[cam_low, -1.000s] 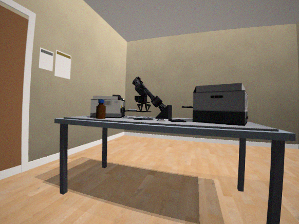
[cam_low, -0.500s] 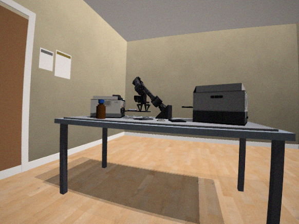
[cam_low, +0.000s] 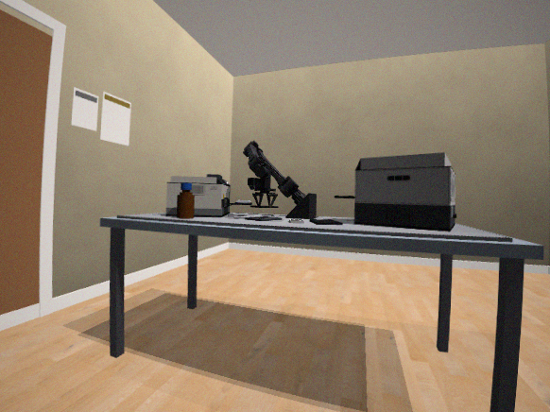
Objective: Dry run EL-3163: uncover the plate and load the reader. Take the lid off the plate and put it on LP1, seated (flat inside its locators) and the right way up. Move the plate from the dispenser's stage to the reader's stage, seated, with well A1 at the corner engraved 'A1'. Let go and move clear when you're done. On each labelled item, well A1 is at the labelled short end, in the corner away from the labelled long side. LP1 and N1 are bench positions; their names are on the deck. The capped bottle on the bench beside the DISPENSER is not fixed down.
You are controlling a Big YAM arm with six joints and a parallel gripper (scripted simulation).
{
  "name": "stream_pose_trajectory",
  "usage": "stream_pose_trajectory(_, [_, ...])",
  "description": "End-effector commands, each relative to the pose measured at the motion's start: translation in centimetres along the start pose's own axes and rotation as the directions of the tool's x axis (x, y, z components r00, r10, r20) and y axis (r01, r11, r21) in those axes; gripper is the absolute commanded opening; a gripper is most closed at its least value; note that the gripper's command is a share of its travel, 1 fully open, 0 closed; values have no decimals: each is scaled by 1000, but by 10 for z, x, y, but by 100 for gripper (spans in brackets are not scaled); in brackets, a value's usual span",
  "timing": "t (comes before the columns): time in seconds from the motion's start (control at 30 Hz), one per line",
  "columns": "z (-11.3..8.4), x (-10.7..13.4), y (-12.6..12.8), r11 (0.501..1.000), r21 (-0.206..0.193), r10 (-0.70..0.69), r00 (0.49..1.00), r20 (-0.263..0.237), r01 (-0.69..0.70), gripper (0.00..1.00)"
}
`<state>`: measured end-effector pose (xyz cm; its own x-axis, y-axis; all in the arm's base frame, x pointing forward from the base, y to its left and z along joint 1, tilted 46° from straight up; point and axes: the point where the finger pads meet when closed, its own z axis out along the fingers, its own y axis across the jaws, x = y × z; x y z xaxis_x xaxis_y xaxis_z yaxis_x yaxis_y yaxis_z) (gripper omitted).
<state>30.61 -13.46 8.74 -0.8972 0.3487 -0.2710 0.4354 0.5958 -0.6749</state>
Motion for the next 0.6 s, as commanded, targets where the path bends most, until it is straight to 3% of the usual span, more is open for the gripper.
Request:
stream_pose_trajectory(0.0, [-2, -12, -4, 1000, -2, 24, 1000, 8, -24, 85])
stream_pose_trajectory(0.4, [-8, -18, -8, 999, -8, 45, 999, 19, -45, 85])
stream_pose_trajectory(0.57, [-2, -17, -5, 1000, -5, 31, 999, 15, -31, 85])
